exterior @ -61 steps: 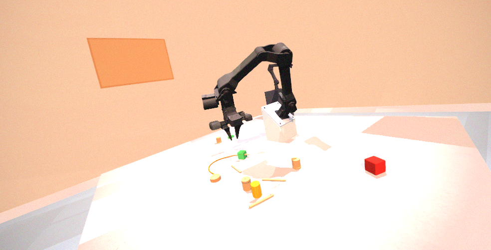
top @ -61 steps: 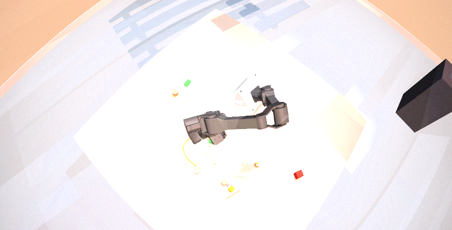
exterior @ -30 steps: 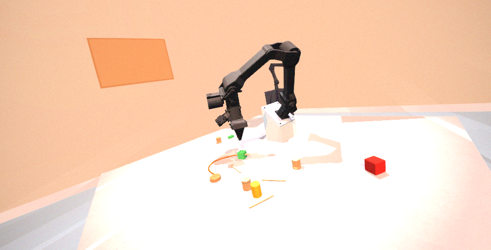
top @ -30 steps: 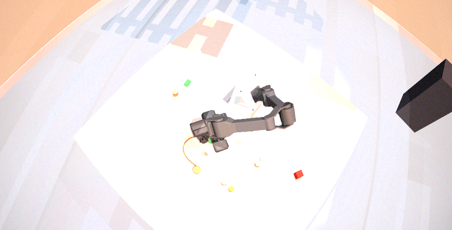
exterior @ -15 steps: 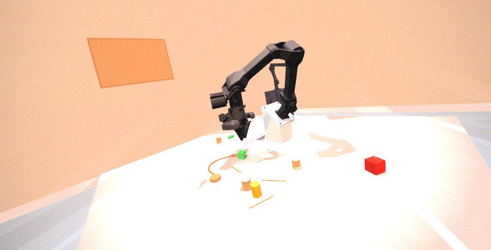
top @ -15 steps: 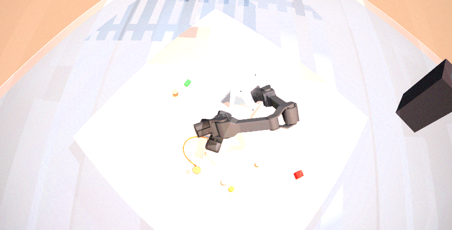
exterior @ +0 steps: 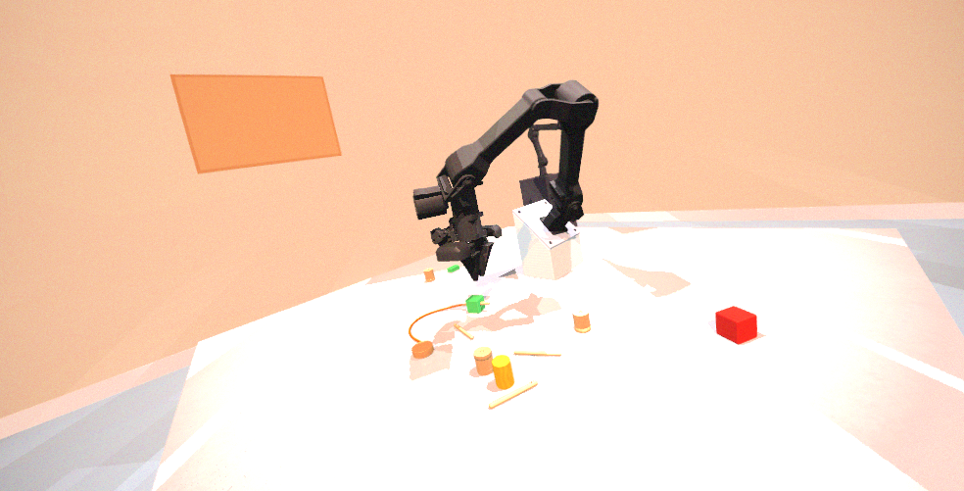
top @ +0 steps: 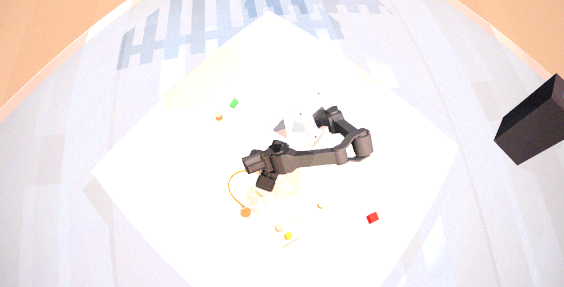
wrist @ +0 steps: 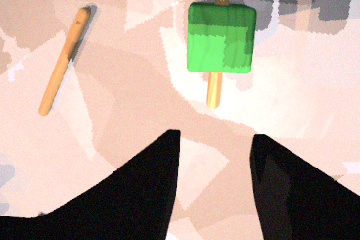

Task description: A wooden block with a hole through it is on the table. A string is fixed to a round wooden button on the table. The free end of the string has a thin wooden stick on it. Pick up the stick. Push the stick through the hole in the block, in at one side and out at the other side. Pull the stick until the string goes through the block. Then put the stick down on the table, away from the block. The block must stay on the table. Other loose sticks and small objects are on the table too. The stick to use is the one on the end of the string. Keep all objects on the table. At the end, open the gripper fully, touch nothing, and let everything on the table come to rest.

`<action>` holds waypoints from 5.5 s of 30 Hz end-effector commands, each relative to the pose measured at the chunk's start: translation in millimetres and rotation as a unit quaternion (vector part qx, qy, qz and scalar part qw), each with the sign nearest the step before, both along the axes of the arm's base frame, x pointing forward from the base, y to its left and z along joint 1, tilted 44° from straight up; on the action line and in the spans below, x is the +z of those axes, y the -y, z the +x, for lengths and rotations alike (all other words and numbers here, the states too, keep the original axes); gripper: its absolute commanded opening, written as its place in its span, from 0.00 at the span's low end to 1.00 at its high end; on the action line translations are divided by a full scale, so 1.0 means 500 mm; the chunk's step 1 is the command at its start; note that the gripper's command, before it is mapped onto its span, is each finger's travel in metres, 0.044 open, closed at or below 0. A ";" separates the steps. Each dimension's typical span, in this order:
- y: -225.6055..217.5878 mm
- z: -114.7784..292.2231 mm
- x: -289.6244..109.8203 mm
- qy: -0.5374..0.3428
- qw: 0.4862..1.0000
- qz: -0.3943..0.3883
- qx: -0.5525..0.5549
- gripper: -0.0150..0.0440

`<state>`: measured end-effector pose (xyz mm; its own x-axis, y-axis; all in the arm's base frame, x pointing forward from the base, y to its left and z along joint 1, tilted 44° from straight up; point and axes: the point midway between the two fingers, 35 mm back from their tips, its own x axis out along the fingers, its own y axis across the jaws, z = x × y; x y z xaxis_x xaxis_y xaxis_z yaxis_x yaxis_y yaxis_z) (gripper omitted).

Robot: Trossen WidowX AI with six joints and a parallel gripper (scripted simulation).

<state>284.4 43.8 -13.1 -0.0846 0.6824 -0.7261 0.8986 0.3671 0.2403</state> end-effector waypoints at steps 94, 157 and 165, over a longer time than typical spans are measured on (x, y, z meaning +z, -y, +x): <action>-0.105 -0.022 -0.098 0.033 0.998 -0.044 -0.006 0.25; -0.195 -0.094 -0.003 0.033 0.999 -0.040 -0.008 0.25; -0.209 -0.106 0.012 0.034 0.999 -0.039 -0.009 0.25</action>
